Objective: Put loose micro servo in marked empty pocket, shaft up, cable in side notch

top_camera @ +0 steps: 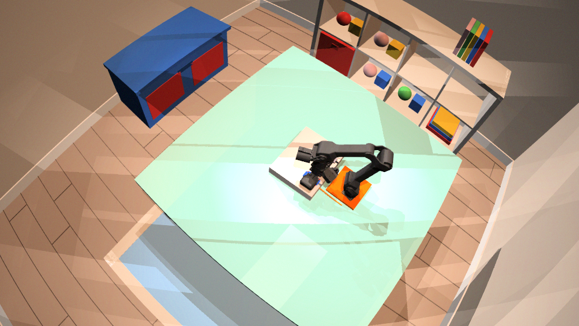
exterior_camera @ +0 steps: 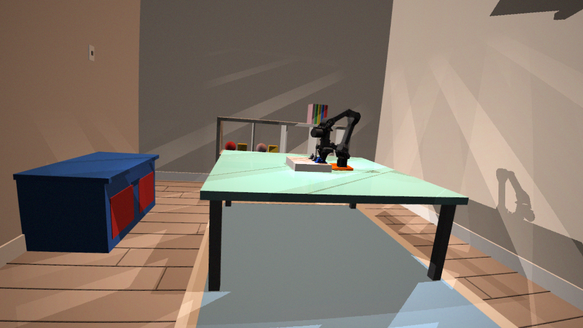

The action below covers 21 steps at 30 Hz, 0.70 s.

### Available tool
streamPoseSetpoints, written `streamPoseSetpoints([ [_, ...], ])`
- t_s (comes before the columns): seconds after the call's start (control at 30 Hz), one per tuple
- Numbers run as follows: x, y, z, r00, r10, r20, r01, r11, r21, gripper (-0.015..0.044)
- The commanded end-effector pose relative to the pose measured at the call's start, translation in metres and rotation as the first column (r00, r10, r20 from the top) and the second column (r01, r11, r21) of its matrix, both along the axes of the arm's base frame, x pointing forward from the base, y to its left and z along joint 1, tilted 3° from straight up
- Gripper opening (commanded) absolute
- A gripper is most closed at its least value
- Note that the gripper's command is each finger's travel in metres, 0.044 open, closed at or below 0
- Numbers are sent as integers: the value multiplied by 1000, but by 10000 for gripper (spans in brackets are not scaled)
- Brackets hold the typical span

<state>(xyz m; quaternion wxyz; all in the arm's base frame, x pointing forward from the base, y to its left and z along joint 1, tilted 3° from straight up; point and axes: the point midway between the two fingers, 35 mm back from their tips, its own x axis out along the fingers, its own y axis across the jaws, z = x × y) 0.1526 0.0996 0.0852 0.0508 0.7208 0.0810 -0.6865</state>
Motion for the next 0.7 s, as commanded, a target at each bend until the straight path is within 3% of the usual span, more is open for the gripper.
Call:
streamPoseSetpoints([
  [0.0,0,0,2,1000,-5,1,5,1000,-1,188],
  [0.27,-2,-1,35,1000,-5,1,5,1000,-1,188],
  [0.57,49,10,73,1000,-9,11,8,1000,3,424],
  [0.67,74,13,89,1000,-8,10,8,1000,1,440],
])
